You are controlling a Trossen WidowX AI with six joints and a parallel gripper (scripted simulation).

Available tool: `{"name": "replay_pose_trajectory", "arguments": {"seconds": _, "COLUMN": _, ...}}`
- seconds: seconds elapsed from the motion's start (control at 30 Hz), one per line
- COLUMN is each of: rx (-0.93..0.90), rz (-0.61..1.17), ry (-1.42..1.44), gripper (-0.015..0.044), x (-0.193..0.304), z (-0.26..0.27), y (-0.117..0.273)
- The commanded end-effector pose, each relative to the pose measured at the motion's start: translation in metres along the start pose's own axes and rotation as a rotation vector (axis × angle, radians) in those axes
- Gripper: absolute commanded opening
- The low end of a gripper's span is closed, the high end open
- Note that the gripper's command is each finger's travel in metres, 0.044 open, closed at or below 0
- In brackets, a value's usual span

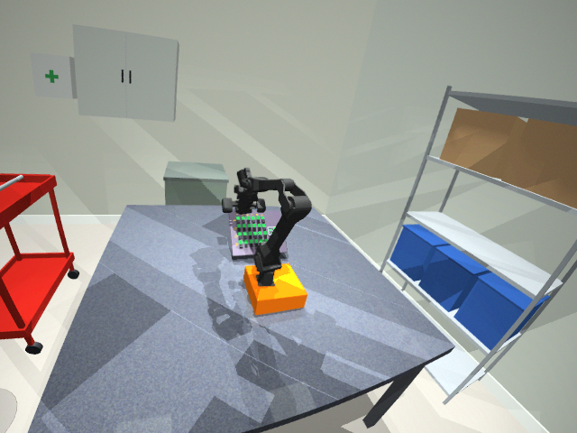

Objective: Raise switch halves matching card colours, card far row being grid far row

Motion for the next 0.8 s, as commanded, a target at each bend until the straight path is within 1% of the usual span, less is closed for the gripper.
{"name": "replay_pose_trajectory", "arguments": {"seconds": 0.0, "rx": 0.004, "rz": -0.007, "ry": -0.004, "gripper": 0.0, "x": -0.001, "z": -0.001, "y": 0.013}}
{"name": "replay_pose_trajectory", "arguments": {"seconds": 0.07, "rx": 0.004, "rz": -0.005, "ry": -0.004, "gripper": 0.0, "x": 0.001, "z": -0.007, "y": 0.012}}
{"name": "replay_pose_trajectory", "arguments": {"seconds": 0.23, "rx": 0.007, "rz": -0.006, "ry": -0.001, "gripper": 0.0, "x": 0.012, "z": -0.048, "y": 0.013}}
{"name": "replay_pose_trajectory", "arguments": {"seconds": 0.33, "rx": 0.007, "rz": -0.005, "ry": -0.001, "gripper": 0.0, "x": 0.012, "z": -0.049, "y": 0.011}}
{"name": "replay_pose_trajectory", "arguments": {"seconds": 0.47, "rx": 0.002, "rz": 0.016, "ry": -0.001, "gripper": 0.0, "x": 0.011, "z": -0.05, "y": -0.02}}
{"name": "replay_pose_trajectory", "arguments": {"seconds": 0.67, "rx": 0.001, "rz": 0.017, "ry": -0.001, "gripper": 0.0, "x": 0.011, "z": -0.05, "y": -0.023}}
{"name": "replay_pose_trajectory", "arguments": {"seconds": 0.77, "rx": 0.001, "rz": 0.017, "ry": -0.001, "gripper": 0.0, "x": 0.011, "z": -0.05, "y": -0.032}}
Point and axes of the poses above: the point midway between the two fingers, 35 mm back from their tips, its own y axis back along the fingers, its own z axis across the jaws, x = y × z, the point moved 1 cm from there along y, back along the fingers, and after that the axes turned 15 degrees about y, right-handed, at the moved point
